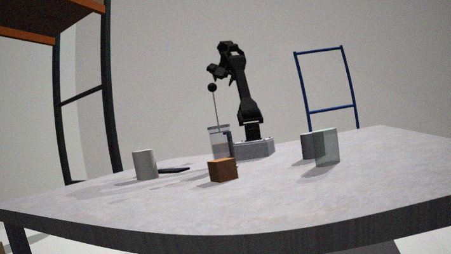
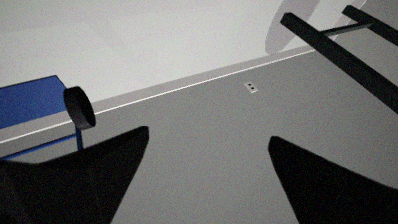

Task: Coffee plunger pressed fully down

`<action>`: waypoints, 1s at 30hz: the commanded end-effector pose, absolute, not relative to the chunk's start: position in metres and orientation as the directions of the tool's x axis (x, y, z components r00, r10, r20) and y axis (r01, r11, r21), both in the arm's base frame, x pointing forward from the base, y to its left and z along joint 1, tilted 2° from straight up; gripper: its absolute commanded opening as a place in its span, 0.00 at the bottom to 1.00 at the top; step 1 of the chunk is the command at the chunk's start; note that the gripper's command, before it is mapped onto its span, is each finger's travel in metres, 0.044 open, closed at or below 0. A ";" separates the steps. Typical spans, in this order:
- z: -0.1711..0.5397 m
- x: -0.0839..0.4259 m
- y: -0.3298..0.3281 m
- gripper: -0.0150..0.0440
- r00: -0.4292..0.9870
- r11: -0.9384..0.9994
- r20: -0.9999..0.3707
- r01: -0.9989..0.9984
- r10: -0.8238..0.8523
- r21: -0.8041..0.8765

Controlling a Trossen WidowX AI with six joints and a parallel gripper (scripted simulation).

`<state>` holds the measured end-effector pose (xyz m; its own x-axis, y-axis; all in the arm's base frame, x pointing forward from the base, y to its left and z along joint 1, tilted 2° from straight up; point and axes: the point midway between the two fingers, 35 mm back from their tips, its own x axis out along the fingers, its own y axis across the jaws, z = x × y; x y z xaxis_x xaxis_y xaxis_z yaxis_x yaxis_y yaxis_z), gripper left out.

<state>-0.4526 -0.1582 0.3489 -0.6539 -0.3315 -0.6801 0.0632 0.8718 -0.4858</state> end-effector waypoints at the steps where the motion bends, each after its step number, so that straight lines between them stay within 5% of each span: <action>1: 0.349 -0.451 -0.161 0.98 -0.652 0.870 -0.680 0.062 -0.336 -0.489; 12: 0.366 -0.361 -0.258 1.00 -0.564 0.762 -0.658 0.074 -0.500 -0.643; 30: 0.375 -0.084 -0.349 1.00 -0.113 0.575 -0.611 0.243 -0.783 -0.781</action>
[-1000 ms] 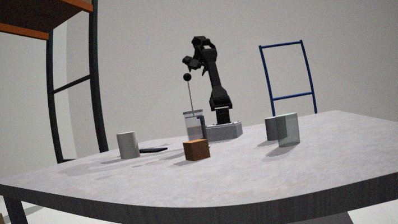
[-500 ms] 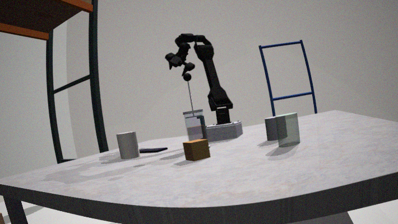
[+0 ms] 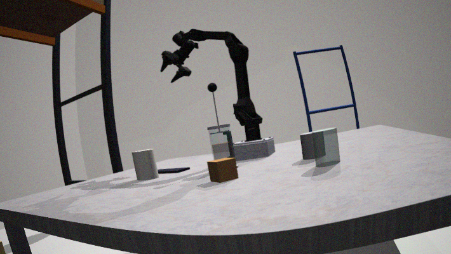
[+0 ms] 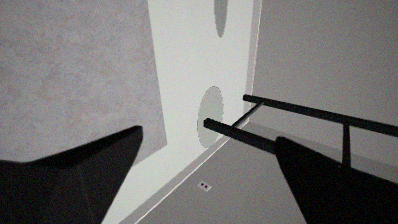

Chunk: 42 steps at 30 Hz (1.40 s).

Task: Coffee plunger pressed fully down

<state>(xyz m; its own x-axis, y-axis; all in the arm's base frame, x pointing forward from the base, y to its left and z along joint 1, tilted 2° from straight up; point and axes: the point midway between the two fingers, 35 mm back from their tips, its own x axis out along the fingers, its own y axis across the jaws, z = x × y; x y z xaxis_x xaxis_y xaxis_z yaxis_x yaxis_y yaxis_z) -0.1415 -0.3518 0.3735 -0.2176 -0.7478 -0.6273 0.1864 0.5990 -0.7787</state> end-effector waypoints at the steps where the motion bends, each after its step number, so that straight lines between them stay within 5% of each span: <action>1: 0.374 -0.067 -0.347 1.00 -0.079 0.573 -0.609 0.259 -0.790 -0.777; 19: 0.336 0.161 -0.202 1.00 0.560 0.788 -0.555 0.457 -0.615 -0.413; 31: 0.291 0.201 -0.072 1.00 0.821 0.956 -0.513 0.294 -0.251 0.003; 42: 0.234 0.204 -0.064 1.00 0.831 0.961 -0.510 0.274 -0.223 0.026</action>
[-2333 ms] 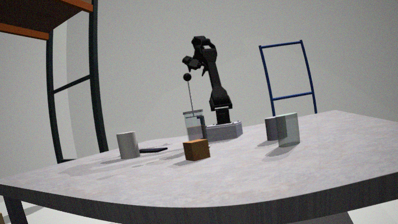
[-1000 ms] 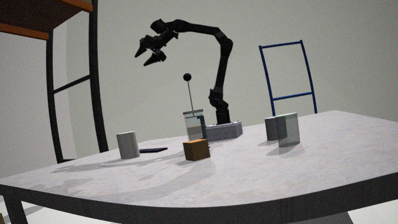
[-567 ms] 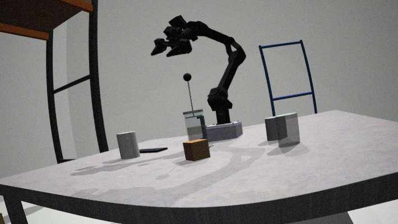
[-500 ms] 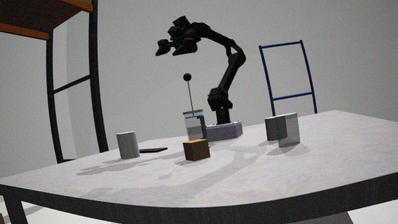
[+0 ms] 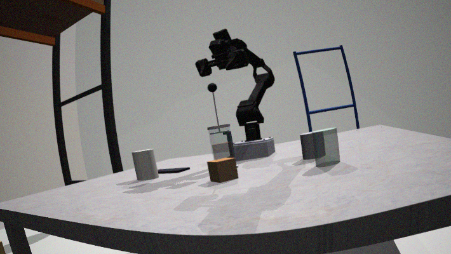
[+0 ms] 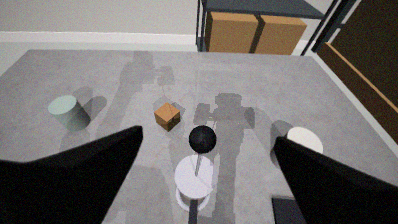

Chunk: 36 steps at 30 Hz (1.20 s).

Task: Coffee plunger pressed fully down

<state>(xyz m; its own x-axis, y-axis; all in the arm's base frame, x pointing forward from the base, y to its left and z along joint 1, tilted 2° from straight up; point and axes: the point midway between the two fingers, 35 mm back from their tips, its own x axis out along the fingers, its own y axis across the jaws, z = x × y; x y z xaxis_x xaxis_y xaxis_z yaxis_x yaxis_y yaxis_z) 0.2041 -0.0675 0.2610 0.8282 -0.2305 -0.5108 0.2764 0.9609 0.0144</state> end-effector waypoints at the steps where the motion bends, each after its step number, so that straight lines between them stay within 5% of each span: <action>1: 0.230 0.204 -0.064 1.00 0.831 0.961 -0.510 0.274 -0.223 0.026; 33: 0.209 0.238 -0.075 1.00 0.831 0.960 -0.508 0.279 -0.228 0.026; 36: 0.209 0.238 -0.075 0.87 0.831 0.960 -0.508 0.279 -0.228 0.026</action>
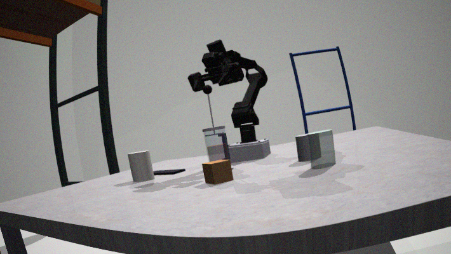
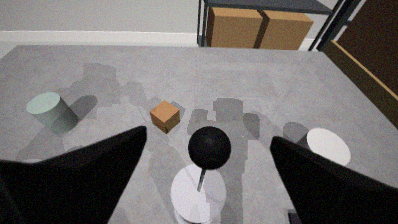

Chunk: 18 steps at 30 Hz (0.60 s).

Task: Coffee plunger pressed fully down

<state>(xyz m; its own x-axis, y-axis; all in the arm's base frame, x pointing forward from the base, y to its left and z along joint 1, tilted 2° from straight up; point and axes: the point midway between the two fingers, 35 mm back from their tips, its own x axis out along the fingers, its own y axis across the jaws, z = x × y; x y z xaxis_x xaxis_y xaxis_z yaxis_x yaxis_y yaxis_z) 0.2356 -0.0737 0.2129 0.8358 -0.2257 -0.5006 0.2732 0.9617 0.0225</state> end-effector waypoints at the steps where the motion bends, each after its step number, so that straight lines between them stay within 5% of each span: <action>1: 0.209 0.238 -0.075 0.82 0.831 0.960 -0.508 0.279 -0.228 0.026; 9: 0.209 0.238 -0.075 0.47 0.831 0.960 -0.508 0.279 -0.228 0.026; 18: 0.209 0.238 -0.075 0.45 0.831 0.960 -0.508 0.279 -0.228 0.026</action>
